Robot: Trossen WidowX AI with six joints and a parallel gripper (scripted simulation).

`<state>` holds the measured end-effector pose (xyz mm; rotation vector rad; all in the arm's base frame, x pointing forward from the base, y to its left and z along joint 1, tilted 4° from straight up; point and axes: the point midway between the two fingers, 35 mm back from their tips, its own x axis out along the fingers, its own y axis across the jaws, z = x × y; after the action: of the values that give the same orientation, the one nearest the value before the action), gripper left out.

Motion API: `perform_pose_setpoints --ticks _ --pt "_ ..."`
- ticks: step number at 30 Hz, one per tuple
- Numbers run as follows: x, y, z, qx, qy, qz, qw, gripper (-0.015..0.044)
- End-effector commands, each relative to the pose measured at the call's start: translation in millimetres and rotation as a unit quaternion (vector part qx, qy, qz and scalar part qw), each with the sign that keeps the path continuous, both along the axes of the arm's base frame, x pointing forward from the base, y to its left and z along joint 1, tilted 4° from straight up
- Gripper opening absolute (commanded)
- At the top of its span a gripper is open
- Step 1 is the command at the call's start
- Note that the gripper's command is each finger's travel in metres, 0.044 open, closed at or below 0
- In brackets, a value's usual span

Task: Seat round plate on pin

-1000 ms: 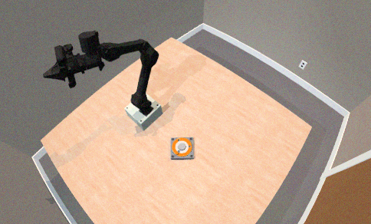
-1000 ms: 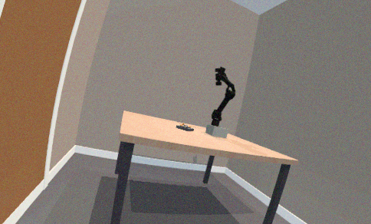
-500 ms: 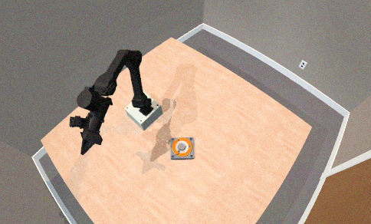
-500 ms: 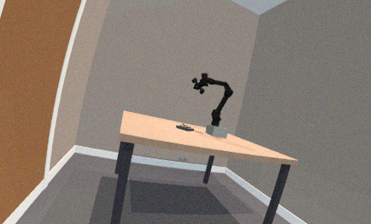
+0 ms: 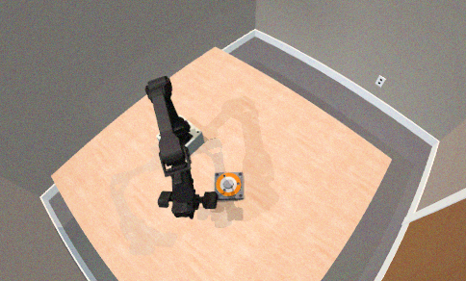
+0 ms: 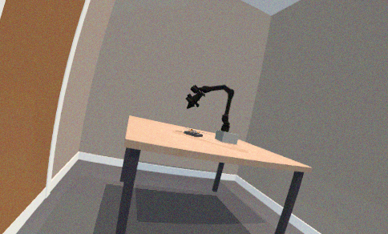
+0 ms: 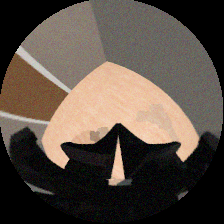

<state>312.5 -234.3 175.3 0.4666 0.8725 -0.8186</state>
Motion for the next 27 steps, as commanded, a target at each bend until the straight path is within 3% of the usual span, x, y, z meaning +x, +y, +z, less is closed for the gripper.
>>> perform_pose_setpoints --ticks 1,10,17,27 --pt "17 50 -48 0.033 0.095 0.128 0.987 0.0" --pt "10 161 -136 0.095 0.282 0.383 0.874 0.0" --pt "2 159 -139 0.096 0.287 0.39 0.87 0.0" --pt "3 156 -186 0.096 0.287 0.39 0.87 0.0"
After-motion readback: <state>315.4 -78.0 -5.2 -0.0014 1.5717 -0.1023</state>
